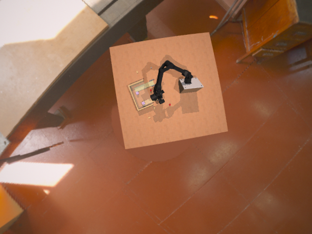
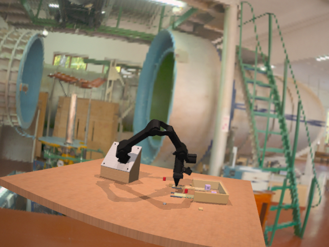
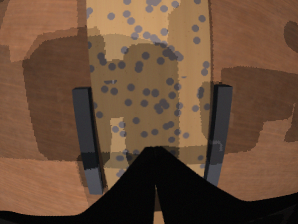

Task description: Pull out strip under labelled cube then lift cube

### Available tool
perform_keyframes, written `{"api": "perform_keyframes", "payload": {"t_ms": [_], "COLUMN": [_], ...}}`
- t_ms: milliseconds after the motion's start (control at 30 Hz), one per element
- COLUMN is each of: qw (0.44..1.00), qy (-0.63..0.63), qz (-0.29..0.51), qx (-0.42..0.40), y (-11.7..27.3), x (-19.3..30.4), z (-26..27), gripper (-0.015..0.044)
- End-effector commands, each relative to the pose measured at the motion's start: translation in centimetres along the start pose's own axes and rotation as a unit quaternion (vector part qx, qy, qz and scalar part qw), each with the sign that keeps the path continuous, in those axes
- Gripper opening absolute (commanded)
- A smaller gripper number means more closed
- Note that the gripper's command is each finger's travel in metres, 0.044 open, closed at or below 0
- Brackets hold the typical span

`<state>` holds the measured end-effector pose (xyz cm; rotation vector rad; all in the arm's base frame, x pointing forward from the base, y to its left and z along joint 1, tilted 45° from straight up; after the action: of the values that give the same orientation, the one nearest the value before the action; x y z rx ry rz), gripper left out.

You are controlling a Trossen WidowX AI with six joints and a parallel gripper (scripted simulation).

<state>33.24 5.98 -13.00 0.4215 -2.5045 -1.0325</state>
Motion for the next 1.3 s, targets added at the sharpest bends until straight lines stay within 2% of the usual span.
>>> {"api": "perform_keyframes", "payload": {"t_ms": [0, 1267], "qw": [1.000, 1.000], "qy": [0.002, 0.003], "qz": [0.010, 0.011], "qx": [-0.001, -0.001], "y": [-0.5, -0.5], "x": [1.3, 6.9], "z": [0.3, 1.2], "gripper": [0.0000, 0.0000]}}
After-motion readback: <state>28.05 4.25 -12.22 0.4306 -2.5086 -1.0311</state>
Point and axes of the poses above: the point midway between the two fingers, 35 mm back from their tips, its own y axis back along the fingers, its own z axis across the jaws, x = y × z, the point moved 1 cm from there along y, back along the fingers, and after that the axes turned 7 degrees about y, right-handed, at the moved point
